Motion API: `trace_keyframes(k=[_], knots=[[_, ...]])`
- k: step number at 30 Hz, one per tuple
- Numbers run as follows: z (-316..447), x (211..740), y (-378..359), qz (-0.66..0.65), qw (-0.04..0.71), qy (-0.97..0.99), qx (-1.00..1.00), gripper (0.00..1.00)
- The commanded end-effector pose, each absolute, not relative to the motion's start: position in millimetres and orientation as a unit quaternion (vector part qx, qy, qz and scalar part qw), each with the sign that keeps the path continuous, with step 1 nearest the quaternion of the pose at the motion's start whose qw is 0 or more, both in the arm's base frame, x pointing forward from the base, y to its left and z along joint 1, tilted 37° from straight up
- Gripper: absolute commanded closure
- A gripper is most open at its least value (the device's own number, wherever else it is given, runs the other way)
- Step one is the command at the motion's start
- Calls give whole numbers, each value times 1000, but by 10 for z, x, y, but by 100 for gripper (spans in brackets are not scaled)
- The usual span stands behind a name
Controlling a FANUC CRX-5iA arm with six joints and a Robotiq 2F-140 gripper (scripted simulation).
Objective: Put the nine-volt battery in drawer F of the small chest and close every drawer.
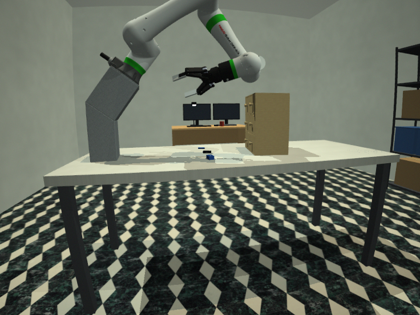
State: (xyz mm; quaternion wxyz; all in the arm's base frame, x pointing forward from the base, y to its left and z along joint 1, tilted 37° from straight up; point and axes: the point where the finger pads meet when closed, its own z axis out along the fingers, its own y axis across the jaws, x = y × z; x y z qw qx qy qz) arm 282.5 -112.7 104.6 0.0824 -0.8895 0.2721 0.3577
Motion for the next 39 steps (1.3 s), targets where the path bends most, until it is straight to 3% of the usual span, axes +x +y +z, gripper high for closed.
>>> trace_keyframes(k=[1,21,28,39], knots=[[1047,2825,-1127,358,82,272,-890,0],[1062,2833,-1118,350,74,280,-891,0],[1220,2928,-1027,257,4,357,-898,0],[1377,3039,-946,159,-27,425,-891,0]])
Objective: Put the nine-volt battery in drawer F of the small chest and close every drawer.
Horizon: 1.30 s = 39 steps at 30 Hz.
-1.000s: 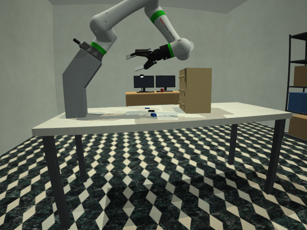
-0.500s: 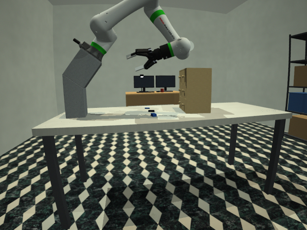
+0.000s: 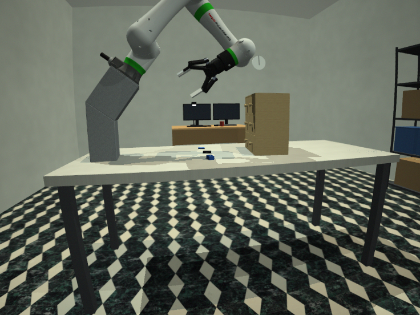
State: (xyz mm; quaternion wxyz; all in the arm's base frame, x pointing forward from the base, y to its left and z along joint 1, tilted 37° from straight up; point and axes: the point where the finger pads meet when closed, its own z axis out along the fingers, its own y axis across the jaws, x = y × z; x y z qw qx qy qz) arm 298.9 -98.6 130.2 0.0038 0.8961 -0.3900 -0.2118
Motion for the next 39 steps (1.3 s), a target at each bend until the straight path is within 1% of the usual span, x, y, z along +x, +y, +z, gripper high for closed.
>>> trace_keyframes(k=[1,3,4,7,8,12,13,15,16,19,20,22,23,26,27,30,31,33,34,37,38,39], knots=[[1440,3088,-913,-121,30,-449,885,0],[1440,3088,-913,-121,30,-449,885,0],[1509,3141,-875,-82,28,-474,876,0],[1509,3141,-875,-82,28,-474,876,0],[1583,3198,-833,-43,20,-498,866,0],[1583,3198,-833,-43,20,-498,866,0],[1662,3257,-786,-5,8,-521,853,0],[1662,3257,-786,-5,8,-521,853,0],[1743,3317,-733,31,-10,-543,839,0],[1743,3317,-733,31,-10,-543,839,0],[1827,3375,-676,63,-32,-563,823,0],[1827,3375,-676,63,-32,-563,823,0],[1911,3430,-616,91,-57,-581,807,0],[1911,3430,-616,91,-57,-581,807,0],[1993,3481,-553,115,-83,-596,790,0],[1993,3481,-553,115,-83,-596,790,0],[2073,3526,-489,134,-111,-610,773,0],[2073,3526,-489,134,-111,-610,773,0],[2149,3564,-427,150,-138,-621,757,0],[2149,3564,-427,150,-138,-621,757,0],[2218,3597,-369,161,-163,-630,742,0],[2218,3597,-369,161,-163,-630,742,0]])
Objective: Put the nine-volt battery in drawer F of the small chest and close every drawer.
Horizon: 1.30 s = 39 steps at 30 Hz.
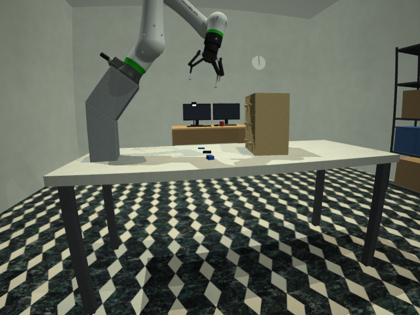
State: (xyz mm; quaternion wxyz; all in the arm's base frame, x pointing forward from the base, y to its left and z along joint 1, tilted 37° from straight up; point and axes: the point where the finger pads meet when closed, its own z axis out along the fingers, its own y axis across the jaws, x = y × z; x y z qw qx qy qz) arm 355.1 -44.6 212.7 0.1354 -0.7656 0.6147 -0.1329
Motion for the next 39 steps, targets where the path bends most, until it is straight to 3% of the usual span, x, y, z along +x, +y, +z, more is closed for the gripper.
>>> trace_keyframes(k=[1,13,39], knots=[[2218,3597,-369,-161,163,630,-742,0],[2459,3683,-152,-183,255,653,-689,0],[2463,3684,-149,-183,257,653,-688,0]])
